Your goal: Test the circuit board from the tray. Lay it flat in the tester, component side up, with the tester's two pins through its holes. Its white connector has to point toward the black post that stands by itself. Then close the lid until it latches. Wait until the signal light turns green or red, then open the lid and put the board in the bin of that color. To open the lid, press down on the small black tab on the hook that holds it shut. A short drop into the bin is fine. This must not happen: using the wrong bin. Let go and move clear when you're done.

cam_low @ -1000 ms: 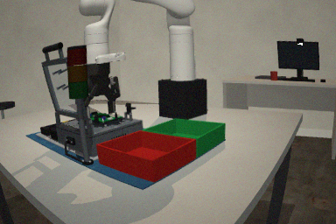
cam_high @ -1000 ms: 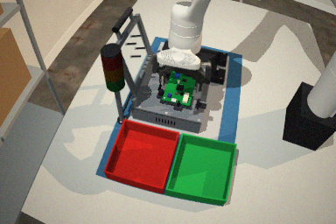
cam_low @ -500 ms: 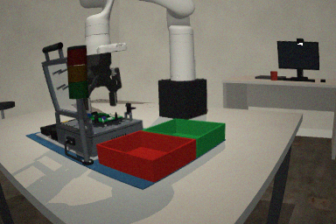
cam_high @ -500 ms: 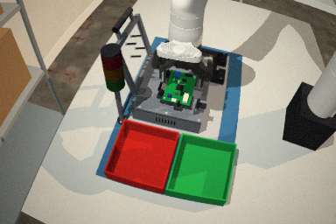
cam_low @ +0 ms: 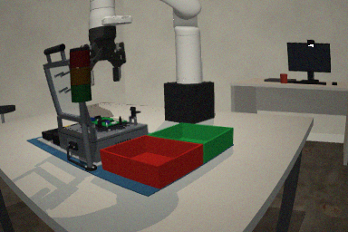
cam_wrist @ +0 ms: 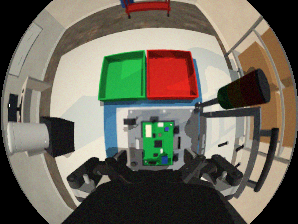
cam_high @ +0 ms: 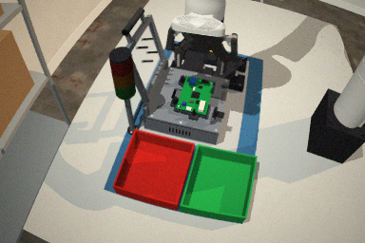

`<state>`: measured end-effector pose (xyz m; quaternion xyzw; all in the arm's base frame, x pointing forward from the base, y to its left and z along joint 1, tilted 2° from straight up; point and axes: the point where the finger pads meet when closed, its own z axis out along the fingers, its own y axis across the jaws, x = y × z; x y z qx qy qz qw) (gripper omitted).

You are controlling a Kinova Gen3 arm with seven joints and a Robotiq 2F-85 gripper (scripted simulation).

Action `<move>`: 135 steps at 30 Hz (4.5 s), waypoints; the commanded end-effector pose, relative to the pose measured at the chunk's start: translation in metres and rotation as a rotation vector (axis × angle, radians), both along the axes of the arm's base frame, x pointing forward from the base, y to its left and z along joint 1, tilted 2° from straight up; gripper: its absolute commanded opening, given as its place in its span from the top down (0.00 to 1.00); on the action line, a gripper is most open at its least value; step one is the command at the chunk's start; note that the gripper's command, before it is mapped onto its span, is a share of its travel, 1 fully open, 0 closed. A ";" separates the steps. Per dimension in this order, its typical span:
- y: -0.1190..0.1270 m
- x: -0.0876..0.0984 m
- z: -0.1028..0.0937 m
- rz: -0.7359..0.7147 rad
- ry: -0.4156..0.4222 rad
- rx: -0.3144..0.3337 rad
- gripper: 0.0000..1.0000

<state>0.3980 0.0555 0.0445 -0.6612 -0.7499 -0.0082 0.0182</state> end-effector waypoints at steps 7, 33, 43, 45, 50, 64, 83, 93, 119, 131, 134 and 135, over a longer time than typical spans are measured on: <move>-0.010 0.006 0.074 -0.007 -0.016 -0.011 0.00; -0.014 0.008 0.159 -0.019 -0.021 -0.014 0.00; -0.014 0.008 0.159 -0.019 -0.020 -0.014 0.50; -0.014 0.008 0.159 -0.019 -0.020 -0.014 0.50; -0.014 0.008 0.159 -0.019 -0.020 -0.014 0.50; -0.014 0.008 0.159 -0.019 -0.020 -0.014 0.50; -0.010 0.025 0.160 -0.004 -0.021 -0.013 0.50; -0.004 0.073 0.160 0.001 -0.020 -0.014 0.50; 0.005 0.152 0.160 -0.013 -0.018 -0.014 0.50; 0.002 0.153 0.159 -0.019 -0.017 -0.015 0.50; 0.002 0.152 0.156 -0.015 -0.016 -0.016 0.50; 0.002 0.152 0.155 -0.015 -0.015 -0.017 0.50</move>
